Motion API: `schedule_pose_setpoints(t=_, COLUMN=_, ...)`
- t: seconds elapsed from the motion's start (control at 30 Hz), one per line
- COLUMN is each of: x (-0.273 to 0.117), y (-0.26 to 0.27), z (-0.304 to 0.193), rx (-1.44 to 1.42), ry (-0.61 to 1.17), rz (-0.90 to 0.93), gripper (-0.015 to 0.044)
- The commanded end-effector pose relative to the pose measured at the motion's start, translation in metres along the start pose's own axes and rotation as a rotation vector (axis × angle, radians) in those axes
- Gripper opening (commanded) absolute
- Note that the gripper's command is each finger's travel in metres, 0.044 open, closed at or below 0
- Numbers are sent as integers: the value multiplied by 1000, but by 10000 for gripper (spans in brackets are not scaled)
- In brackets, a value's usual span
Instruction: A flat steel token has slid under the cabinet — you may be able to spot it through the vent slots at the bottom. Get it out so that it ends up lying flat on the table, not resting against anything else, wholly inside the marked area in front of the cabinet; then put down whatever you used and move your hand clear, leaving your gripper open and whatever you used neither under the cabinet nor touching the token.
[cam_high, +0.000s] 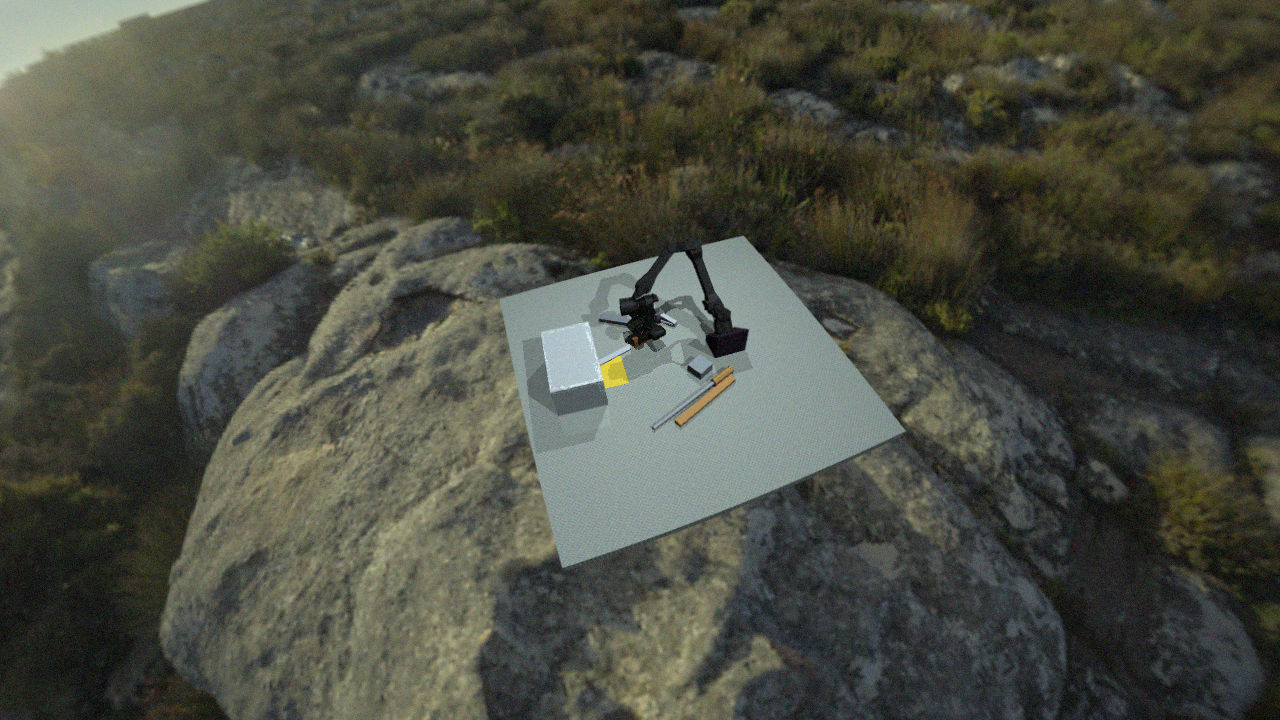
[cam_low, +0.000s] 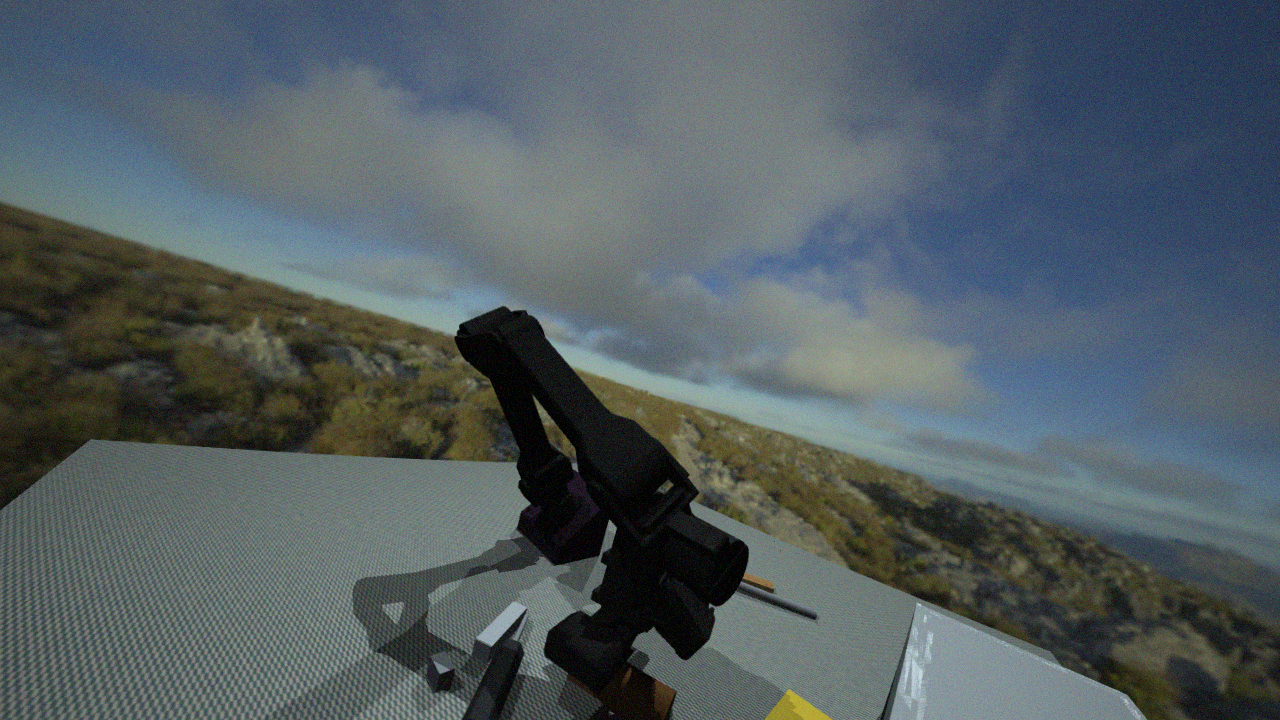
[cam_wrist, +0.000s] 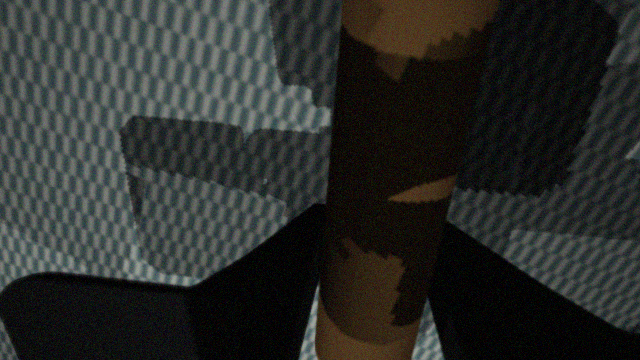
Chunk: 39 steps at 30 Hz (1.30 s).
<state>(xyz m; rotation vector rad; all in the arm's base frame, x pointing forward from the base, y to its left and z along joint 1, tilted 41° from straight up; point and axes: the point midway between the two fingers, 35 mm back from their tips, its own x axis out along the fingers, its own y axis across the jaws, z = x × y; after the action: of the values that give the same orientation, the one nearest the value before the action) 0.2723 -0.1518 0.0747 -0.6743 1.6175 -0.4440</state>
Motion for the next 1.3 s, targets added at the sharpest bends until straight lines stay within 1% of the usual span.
schedule_pose_setpoints(t=0.0, x=1, y=0, z=-8, rx=-6, ry=5, rz=0, gripper=0)
schedule_pose_setpoints(t=1.27, x=1, y=-3, z=-53, rx=-8, ry=7, rz=-1, gripper=0)
